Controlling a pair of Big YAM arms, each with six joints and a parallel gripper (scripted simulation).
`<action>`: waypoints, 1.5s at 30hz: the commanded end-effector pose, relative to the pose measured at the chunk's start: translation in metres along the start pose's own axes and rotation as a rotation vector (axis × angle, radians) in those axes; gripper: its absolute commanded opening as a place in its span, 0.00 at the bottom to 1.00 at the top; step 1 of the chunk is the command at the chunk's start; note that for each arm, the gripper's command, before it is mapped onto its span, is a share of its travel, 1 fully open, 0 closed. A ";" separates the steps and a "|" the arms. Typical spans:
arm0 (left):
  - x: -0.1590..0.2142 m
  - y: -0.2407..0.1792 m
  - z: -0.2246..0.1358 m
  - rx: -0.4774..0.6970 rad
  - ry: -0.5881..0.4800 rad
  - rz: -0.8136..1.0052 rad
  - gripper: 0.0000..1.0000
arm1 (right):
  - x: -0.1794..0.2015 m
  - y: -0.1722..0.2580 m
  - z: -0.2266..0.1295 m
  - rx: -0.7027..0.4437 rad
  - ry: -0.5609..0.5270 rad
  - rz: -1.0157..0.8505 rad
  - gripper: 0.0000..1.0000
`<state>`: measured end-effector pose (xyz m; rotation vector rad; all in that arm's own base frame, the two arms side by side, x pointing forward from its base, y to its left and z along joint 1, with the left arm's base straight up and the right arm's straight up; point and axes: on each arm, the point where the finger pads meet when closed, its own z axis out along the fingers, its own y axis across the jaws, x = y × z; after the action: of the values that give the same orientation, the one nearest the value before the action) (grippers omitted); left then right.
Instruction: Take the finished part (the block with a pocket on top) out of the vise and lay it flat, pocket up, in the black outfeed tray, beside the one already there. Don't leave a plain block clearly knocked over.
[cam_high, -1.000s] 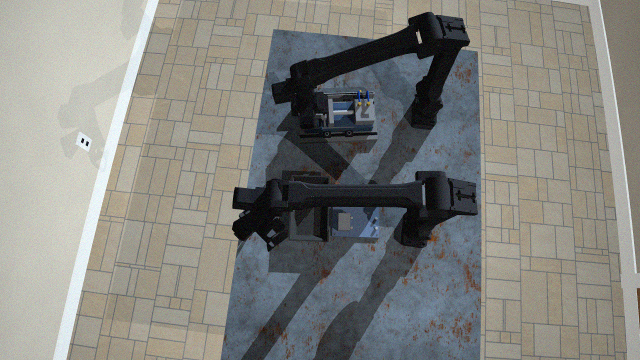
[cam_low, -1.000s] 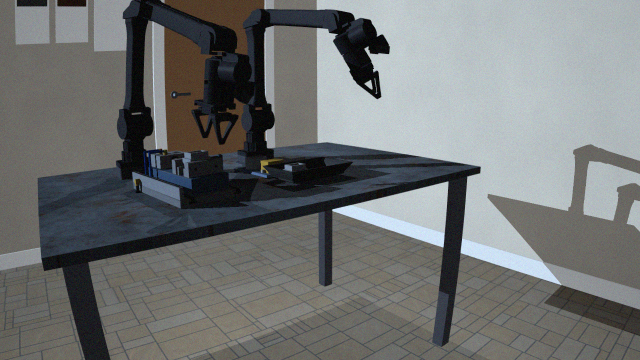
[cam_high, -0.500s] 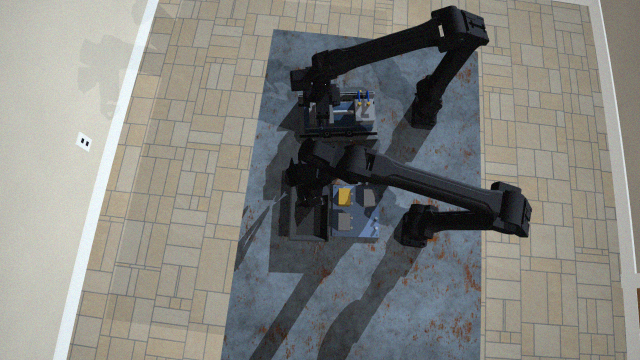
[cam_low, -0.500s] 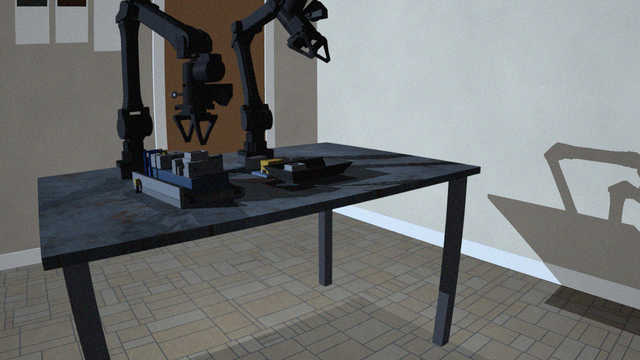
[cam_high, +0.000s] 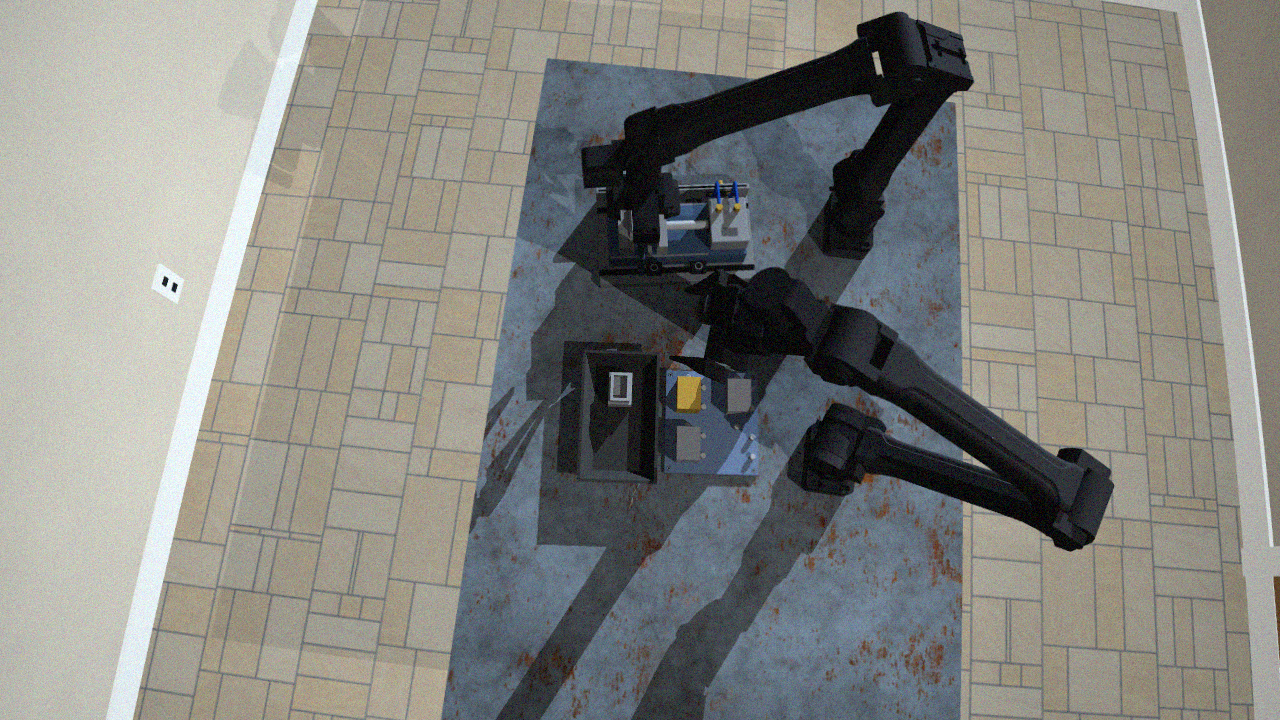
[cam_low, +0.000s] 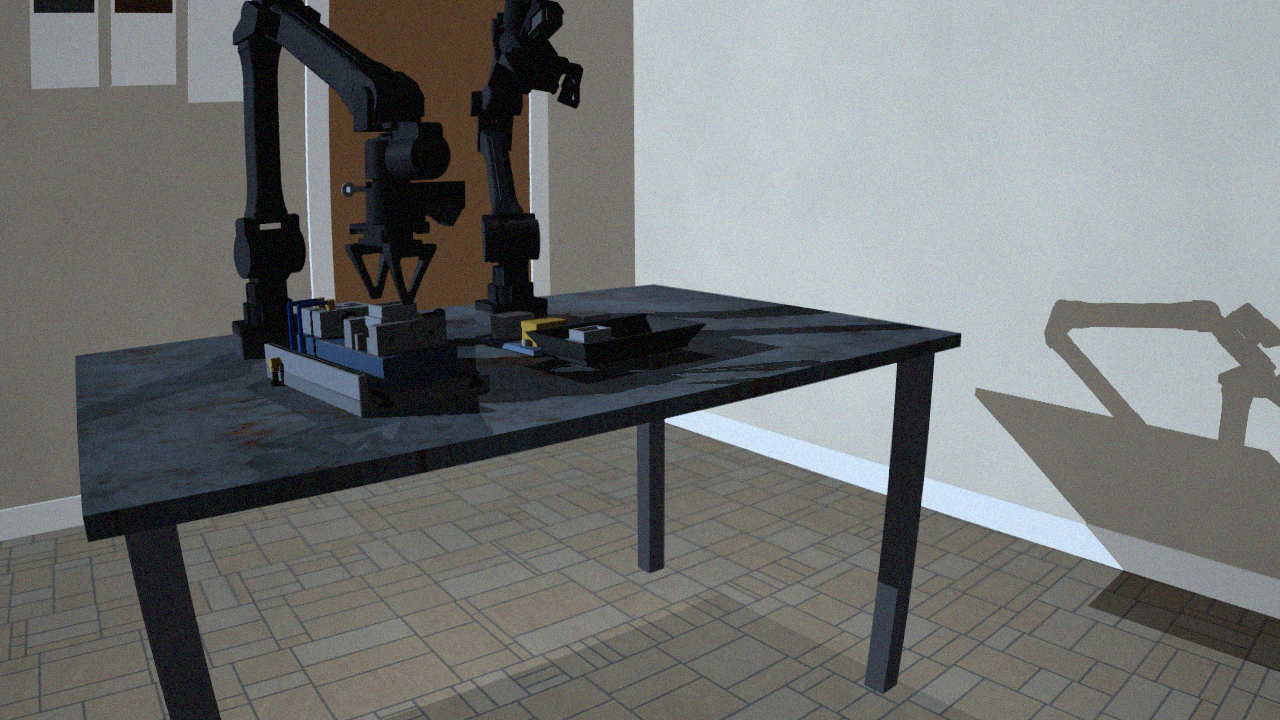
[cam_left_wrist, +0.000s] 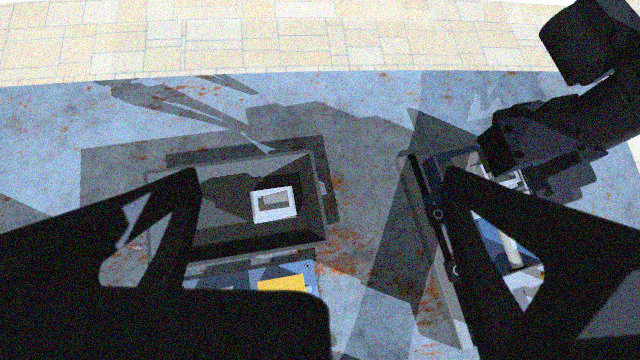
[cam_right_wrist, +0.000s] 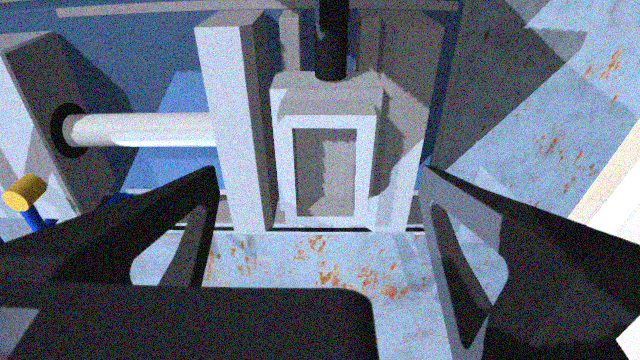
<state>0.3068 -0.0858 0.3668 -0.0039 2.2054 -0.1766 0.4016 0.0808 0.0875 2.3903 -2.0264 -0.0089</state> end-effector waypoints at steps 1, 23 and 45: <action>0.013 -0.027 -0.036 0.138 -0.109 0.137 1.00 | 0.003 -0.004 0.013 0.002 -0.001 -0.009 0.85; 0.099 -0.063 -0.119 0.588 -0.394 0.399 1.00 | 0.000 -0.007 0.012 0.022 -0.001 -0.003 0.24; 0.089 -0.062 -0.131 0.595 -0.416 0.385 1.00 | -0.011 -0.017 -0.059 0.034 -0.003 0.028 0.29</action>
<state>0.1485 -0.1378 0.3590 0.6627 1.6900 -0.5398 0.3913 0.0785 0.1238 2.3864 -2.0188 -0.0181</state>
